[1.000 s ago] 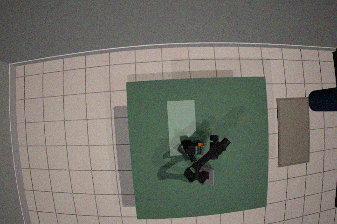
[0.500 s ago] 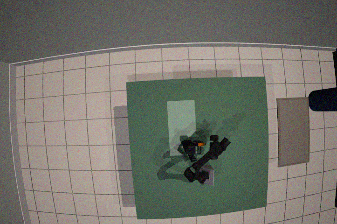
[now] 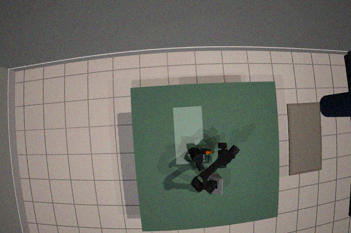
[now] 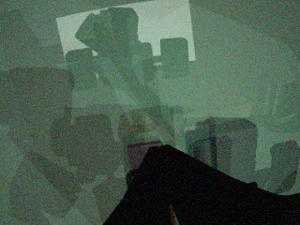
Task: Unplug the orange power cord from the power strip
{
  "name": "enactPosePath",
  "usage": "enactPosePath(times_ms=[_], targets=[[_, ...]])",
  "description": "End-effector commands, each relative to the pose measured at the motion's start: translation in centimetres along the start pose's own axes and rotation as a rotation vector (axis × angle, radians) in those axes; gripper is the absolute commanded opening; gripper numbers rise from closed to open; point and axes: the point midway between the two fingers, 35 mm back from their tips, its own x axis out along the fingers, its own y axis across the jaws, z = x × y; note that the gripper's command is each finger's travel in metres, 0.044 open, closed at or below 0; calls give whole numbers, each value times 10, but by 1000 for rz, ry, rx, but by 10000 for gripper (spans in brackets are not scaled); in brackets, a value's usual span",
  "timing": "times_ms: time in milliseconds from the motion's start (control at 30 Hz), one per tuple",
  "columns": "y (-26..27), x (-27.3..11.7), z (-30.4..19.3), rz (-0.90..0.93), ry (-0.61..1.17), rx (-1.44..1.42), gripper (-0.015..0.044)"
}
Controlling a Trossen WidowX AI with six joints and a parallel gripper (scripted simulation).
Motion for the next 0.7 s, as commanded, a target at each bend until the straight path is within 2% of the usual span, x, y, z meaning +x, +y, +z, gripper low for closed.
enactPosePath(times_ms=[0, 200, 667], targets=[[0, 0, 0, 0, -3, -3, 0], [0, 0, 0, 0, 0, 0, 157], [0, -9, 0, 0, -3, -3, 160]])
